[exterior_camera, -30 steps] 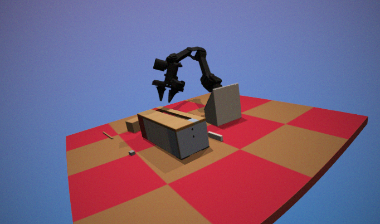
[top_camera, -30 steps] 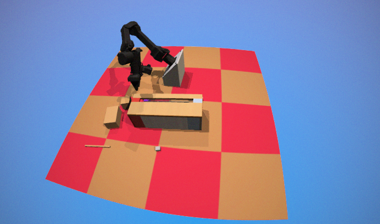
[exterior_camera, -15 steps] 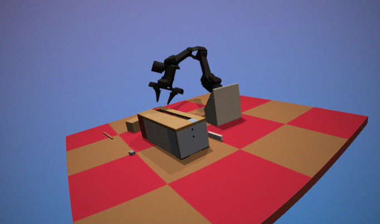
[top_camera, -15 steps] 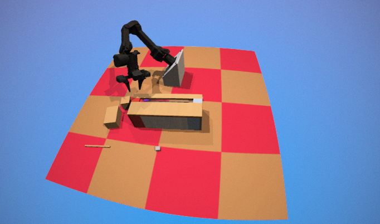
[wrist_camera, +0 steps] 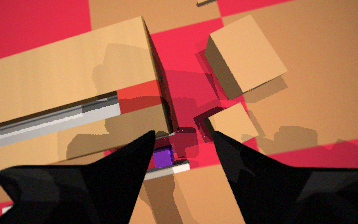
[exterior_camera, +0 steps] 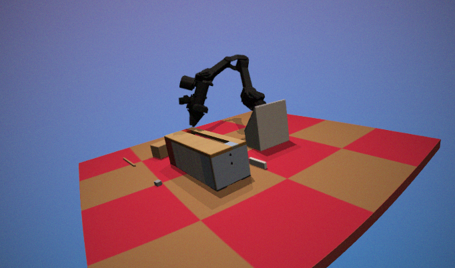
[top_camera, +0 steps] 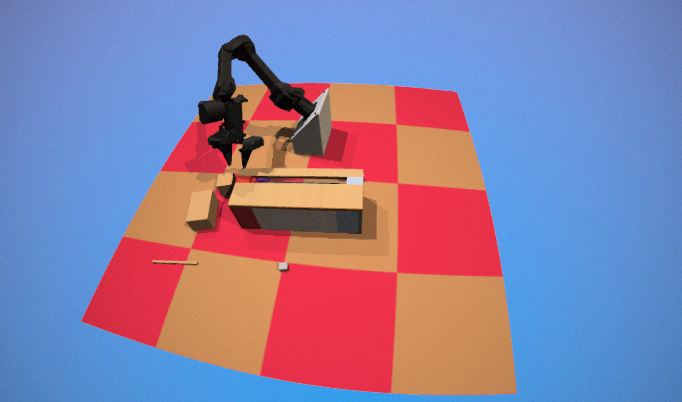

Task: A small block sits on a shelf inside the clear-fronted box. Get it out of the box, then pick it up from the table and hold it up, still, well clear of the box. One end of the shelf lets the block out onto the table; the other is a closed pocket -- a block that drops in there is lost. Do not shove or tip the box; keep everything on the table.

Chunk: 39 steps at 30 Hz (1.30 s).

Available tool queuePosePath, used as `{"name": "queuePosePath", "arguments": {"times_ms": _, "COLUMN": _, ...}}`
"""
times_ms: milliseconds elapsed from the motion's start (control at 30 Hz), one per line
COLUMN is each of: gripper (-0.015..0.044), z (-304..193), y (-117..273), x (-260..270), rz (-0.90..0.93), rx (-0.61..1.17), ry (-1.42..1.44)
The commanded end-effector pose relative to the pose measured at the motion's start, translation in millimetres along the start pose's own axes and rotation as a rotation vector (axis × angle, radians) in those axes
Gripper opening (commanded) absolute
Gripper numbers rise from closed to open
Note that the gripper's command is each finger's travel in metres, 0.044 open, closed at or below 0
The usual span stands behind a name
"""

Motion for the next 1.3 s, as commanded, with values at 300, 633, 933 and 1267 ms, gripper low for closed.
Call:
{"name": "queuePosePath", "arguments": {"times_ms": 300, "gripper": 0.0285, "z": 9, "y": -8, "x": 4, "rz": 0.097, "rx": -0.043, "ry": -1.322}}
{"name": "queuePosePath", "arguments": {"times_ms": 633, "gripper": 0.0285, "z": -20, "y": -27, "x": 12, "rz": 0.031, "rx": 0.002, "ry": -2.051}}
{"name": "queuePosePath", "arguments": {"times_ms": 933, "gripper": 0.0285, "z": -39, "y": -39, "x": 18, "rz": -0.017, "rx": 0.003, "ry": -2.58}}
{"name": "queuePosePath", "arguments": {"times_ms": 1267, "gripper": 0.0285, "z": -63, "y": -43, "x": 34, "rz": -0.095, "rx": 0.053, "ry": -2.874}}
Point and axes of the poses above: the point midway between the two fingers, 35 mm back from their tips, its own y axis back along the fingers, its own x axis across the jaws, z = x × y, the point moved 3 cm from there along y, back along the fingers, and after that the axes turned 9 degrees about -y, right-handed, at the moved point
